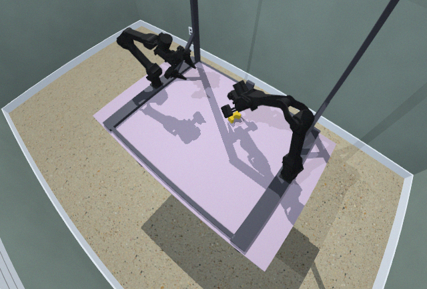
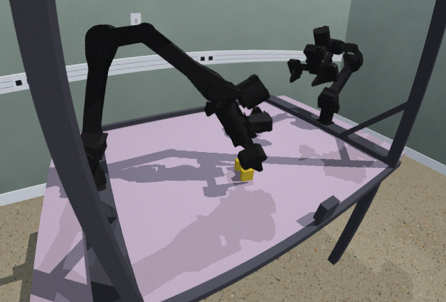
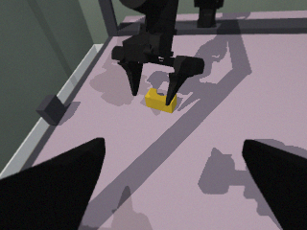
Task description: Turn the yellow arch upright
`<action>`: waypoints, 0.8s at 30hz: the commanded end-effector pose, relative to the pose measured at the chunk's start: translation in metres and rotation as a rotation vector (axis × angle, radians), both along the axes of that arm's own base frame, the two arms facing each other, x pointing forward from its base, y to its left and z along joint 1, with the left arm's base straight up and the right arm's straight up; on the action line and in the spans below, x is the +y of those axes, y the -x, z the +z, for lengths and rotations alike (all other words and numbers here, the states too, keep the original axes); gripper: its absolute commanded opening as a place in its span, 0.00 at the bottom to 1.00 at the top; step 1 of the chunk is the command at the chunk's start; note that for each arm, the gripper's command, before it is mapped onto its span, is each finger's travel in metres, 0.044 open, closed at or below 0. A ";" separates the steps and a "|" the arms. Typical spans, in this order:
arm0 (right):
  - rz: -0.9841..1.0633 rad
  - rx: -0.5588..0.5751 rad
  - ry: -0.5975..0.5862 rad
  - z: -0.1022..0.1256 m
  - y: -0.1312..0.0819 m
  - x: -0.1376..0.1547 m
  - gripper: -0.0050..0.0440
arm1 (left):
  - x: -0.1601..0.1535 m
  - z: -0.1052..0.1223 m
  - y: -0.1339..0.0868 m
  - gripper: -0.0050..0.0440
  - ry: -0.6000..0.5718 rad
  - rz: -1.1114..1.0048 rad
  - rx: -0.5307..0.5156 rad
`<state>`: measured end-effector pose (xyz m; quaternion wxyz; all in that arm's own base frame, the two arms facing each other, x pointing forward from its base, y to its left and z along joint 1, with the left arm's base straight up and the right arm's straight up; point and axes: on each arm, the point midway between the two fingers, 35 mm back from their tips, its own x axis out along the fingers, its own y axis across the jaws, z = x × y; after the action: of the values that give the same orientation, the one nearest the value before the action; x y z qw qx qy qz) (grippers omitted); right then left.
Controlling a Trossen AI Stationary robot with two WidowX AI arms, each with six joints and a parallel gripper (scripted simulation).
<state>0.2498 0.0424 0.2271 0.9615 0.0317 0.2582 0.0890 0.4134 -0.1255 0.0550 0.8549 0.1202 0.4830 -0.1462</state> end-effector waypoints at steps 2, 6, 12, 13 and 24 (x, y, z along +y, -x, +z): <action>0.003 -0.029 -0.010 0.004 0.000 0.002 0.92 | 0.001 0.015 -0.010 0.92 0.020 0.011 0.087; -0.002 -0.035 -0.011 0.003 -0.001 0.001 0.92 | 0.002 0.017 -0.010 0.92 0.024 0.012 0.129; -0.015 -0.049 -0.018 0.000 -0.003 0.000 0.92 | 0.005 0.025 -0.008 0.92 0.038 0.024 0.250; -0.017 -0.052 -0.019 0.000 -0.003 0.000 0.92 | 0.006 0.026 -0.007 0.92 0.040 0.028 0.270; -0.031 -0.069 -0.028 -0.005 -0.005 -0.001 0.92 | 0.008 0.026 0.006 0.92 -0.031 0.095 0.459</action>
<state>0.2551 0.0406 0.2167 0.9676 0.0415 0.2363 0.0789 0.4080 -0.1104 0.0744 0.7411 0.0667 0.6548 -0.1324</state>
